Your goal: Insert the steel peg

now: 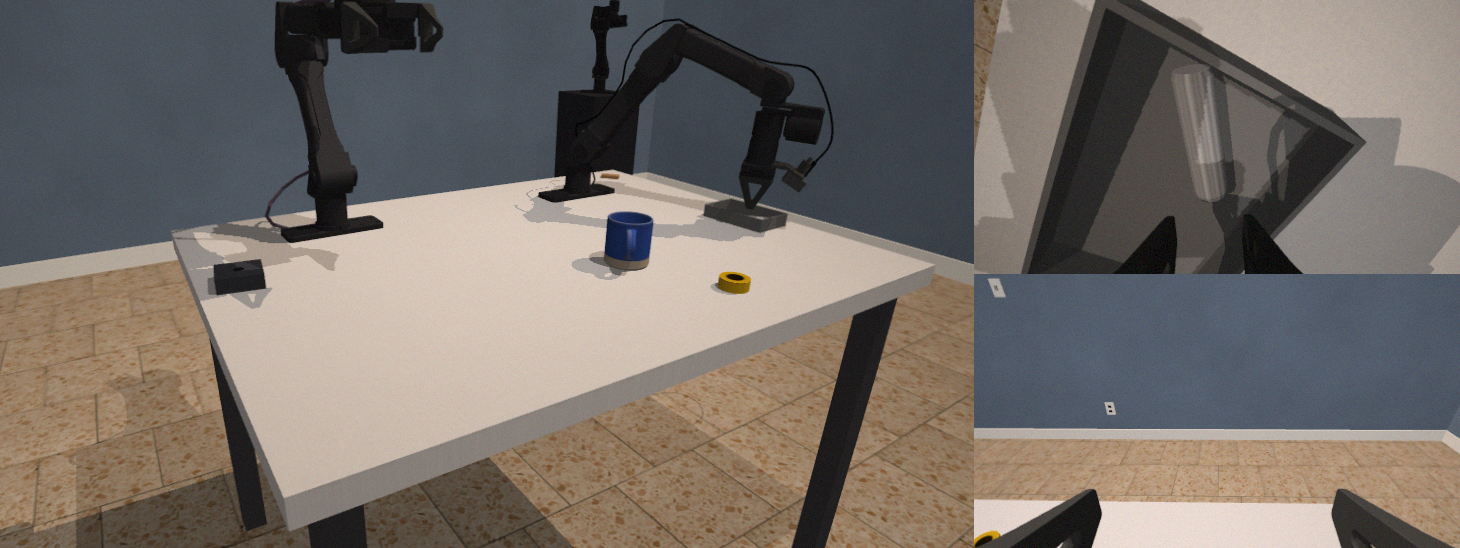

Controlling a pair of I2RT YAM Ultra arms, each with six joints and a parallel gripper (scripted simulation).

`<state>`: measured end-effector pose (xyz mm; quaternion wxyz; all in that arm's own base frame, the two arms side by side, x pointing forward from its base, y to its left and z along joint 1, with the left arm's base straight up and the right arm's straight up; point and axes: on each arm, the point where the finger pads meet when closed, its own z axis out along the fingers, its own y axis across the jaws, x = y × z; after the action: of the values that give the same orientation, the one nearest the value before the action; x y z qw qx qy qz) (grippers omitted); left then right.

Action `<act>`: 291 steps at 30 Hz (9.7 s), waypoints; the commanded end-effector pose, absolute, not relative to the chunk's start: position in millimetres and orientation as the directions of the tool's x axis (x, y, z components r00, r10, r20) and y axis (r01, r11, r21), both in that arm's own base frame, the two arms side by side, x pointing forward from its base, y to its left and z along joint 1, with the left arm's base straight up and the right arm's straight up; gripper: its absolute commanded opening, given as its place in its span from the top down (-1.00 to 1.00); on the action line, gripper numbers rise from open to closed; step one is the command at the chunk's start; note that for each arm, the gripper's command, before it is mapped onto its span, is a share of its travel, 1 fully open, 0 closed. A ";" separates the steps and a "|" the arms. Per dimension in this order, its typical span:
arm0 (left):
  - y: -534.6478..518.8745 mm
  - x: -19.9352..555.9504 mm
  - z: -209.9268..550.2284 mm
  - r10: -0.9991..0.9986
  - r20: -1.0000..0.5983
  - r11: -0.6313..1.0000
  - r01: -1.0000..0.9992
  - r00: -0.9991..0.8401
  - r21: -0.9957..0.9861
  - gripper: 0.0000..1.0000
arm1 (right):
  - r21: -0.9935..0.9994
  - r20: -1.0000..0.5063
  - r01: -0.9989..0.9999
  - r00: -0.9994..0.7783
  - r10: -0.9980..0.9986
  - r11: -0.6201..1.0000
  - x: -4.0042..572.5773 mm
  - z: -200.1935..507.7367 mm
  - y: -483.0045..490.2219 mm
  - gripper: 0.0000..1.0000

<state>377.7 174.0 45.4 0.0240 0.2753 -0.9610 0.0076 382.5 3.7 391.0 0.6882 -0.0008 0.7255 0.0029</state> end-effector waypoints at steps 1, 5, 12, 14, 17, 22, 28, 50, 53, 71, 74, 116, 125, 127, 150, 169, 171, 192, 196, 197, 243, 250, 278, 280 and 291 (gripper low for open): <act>182.9 395.8 67.5 -0.621 -0.047 0.783 -0.621 -0.782 -0.011 0.45 | 0.000 -1.000 0.000 0.000 0.000 1.000 381.6 407.2 1.0 -1.00; 184.3 395.2 67.5 -0.624 -0.047 0.781 -0.624 -0.780 -0.011 0.45 | 0.000 -1.000 0.000 0.000 0.000 1.000 381.6 407.2 1.0 -1.00; 179.4 384.6 49.1 -0.625 -0.005 0.781 -0.625 -0.781 -0.001 0.45 | 0.000 -1.000 0.000 0.000 0.000 1.000 381.6 407.2 1.0 -1.00; 179.3 384.3 42.5 -0.625 -0.005 0.781 -0.625 -0.781 -0.001 0.45 | 0.000 -1.000 0.000 0.000 0.000 1.000 381.6 407.2 1.0 -1.00; 180.5 386.9 43.1 -0.622 -0.015 0.783 -0.622 -0.783 -0.004 0.45 | 0.000 -1.000 0.000 0.000 0.000 1.000 381.6 407.2 1.0 -1.00; 180.5 387.0 38.5 -0.622 -0.015 0.783 -0.622 -0.783 -0.004 0.45 | 0.000 -1.000 0.000 0.000 0.000 1.000 381.6 407.2 1.0 -1.00; 180.4 386.8 28.5 -0.622 -0.014 0.783 -0.622 -0.783 -0.003 0.45 | 0.000 -1.000 0.000 0.000 0.000 1.000 381.6 407.2 1.0 -1.00; 178.8 386.4 18.8 -0.617 -0.008 0.787 -0.617 -0.787 -0.008 0.59 | 0.000 -1.000 0.000 0.000 0.000 1.000 381.6 407.2 1.0 -1.00; 178.8 386.4 18.8 -0.617 -0.008 0.787 -0.617 -0.787 -0.008 0.65 | 0.000 -1.000 0.000 0.000 0.000 1.000 381.6 407.2 1.0 -1.00; 182.5 386.8 59.1 -0.622 -0.023 0.783 -0.622 -0.783 0.003 1.00 | 0.000 -1.000 0.000 0.000 0.000 1.000 381.6 407.2 1.0 -1.00; 182.5 386.6 57.5 -0.622 -0.019 0.783 -0.622 -0.783 0.004 1.00 | 0.000 -1.000 0.000 0.000 0.000 1.000 381.6 407.2 1.0 -1.00; 180.6 387.2 52.4 -0.619 -0.013 0.785 -0.619 -0.785 -0.003 1.00 | 0.000 -1.000 0.000 0.000 0.000 1.000 381.6 407.2 1.0 -1.00; 180.6 387.2 52.4 -0.619 -0.013 0.785 -0.619 -0.785 -0.003 1.00 | 0.000 -1.000 0.000 0.000 0.000 1.000 381.6 407.2 1.0 -1.00; 180.6 387.2 52.4 -0.619 -0.013 0.785 -0.619 -0.785 -0.003 1.00 | 0.000 -1.000 0.000 0.000 0.000 1.000 381.6 407.2 1.0 -1.00; 180.6 387.2 52.4 -0.619 -0.013 0.785 -0.619 -0.785 -0.003 1.00 | 0.000 -1.000 0.000 0.000 0.000 1.000 381.6 407.2 1.0 -1.00; 179.5 386.6 58.2 -0.617 -0.004 0.787 -0.617 -0.787 -0.003 1.00 | 0.000 -1.000 0.000 0.000 0.000 1.000 381.6 407.2 1.0 -1.00; 180.7 389.6 77.8 -0.617 -0.013 0.787 -0.617 -0.787 -0.003 1.00 | 0.000 -1.000 0.000 0.000 0.000 1.000 381.6 407.2 1.0 -1.00; 161.8 383.4 141.4 -0.578 -0.005 0.816 -0.578 -0.816 -0.003 1.00 | 0.000 -1.000 0.000 0.000 0.000 1.000 381.6 407.2 1.0 -1.00; 90.7 393.9 155.6 -0.384 -0.085 0.924 -0.382 -0.920 -0.039 1.00 | 0.000 -1.000 0.000 0.000 0.000 1.000 381.6 407.2 1.0 -1.00; 78.5 394.0 157.1 -0.350 -0.092 0.937 -0.348 -0.932 -0.041 1.00 | 0.000 -1.000 0.000 0.000 0.000 1.000 381.6 407.2 1.0 -1.00; -249.7 44.3 119.7 0.852 -0.523 -0.009 1.000 0.012 0.008 1.00 | 0.000 -1.000 0.000 0.000 0.000 1.000 381.6 407.2 1.0 -1.00; -249.7 44.3 119.7 0.852 -0.523 -0.009 1.000 0.012 0.008 1.00 | 0.000 -1.000 0.000 0.000 0.000 1.000 381.6 407.2 1.0 -1.00; -249.7 44.3 119.7 0.852 -0.523 -0.009 1.000 0.012 0.008 1.00 | 0.125 -0.973 -0.435 -0.230 0.024 0.892 322.9 323.9 141.2 0.15; -249.7 44.3 119.7 0.852 -0.523 -0.009 1.000 0.012 0.008 1.00 | 0.152 -0.962 -0.517 -0.274 0.005 0.842 302.9 308.7 168.0 0.15; -249.7 44.3 119.7 0.852 -0.523 -0.009 1.000 0.012 0.008 1.00 | 0.324 -0.855 -0.800 -0.476 -0.205 0.506 165.0 224.7 259.0 0.15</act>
<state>39.7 -237.5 108.0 -0.1637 -0.6881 -0.6847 0.1758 201.5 255.1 246.5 0.4501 -0.3121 0.7605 0.3488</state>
